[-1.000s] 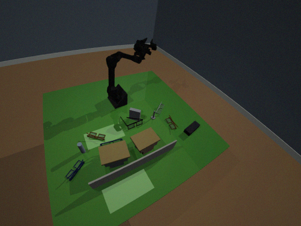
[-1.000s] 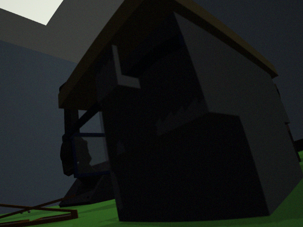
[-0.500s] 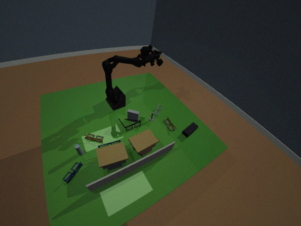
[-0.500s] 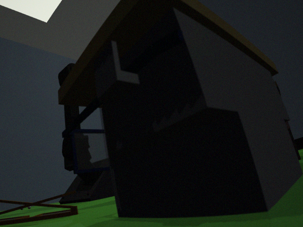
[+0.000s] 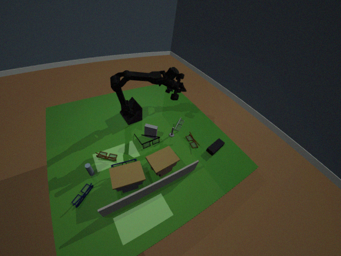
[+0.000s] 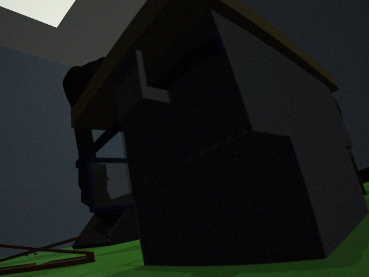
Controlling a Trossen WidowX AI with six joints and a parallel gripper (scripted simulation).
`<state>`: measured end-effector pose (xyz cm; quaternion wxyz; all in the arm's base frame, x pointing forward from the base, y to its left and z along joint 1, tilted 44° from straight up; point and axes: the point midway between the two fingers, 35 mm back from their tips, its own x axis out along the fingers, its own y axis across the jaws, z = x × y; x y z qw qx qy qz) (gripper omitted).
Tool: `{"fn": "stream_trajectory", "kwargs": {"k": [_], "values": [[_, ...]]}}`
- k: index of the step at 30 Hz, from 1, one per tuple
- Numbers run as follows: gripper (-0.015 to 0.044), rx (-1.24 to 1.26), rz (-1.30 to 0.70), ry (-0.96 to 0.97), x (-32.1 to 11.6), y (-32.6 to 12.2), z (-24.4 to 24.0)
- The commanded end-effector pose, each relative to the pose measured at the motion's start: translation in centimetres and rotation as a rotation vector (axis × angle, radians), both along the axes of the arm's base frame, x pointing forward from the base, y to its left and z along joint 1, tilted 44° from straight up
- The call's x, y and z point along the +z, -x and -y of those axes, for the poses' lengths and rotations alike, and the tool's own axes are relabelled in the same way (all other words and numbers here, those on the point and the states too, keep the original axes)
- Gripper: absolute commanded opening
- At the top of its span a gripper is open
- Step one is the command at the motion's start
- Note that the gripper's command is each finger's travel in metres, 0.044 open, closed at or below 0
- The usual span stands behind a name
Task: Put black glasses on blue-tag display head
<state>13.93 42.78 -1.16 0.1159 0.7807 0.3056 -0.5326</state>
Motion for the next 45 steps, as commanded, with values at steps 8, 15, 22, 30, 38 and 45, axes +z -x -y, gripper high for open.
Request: {"fn": "stream_trajectory", "kwargs": {"k": [8, 15, 22, 30, 38, 45], "values": [[0.0, -0.403, 0.022, 0.507, 3.5, -7.5, 17.2], [0.0, -0.579, 0.01, 0.818, 8.2, -8.4, 27.6], [0.0, -0.642, -0.006, 0.974, 11.1, -8.0, 32.3], [0.0, -0.642, -0.006, 0.973, 10.9, -8.1, 32.4], [0.0, -0.642, -0.006, 0.973, 10.0, -8.3, 33.3], [0.0, -0.642, -0.006, 0.972, 9.2, -8.5, 34.0]]}}
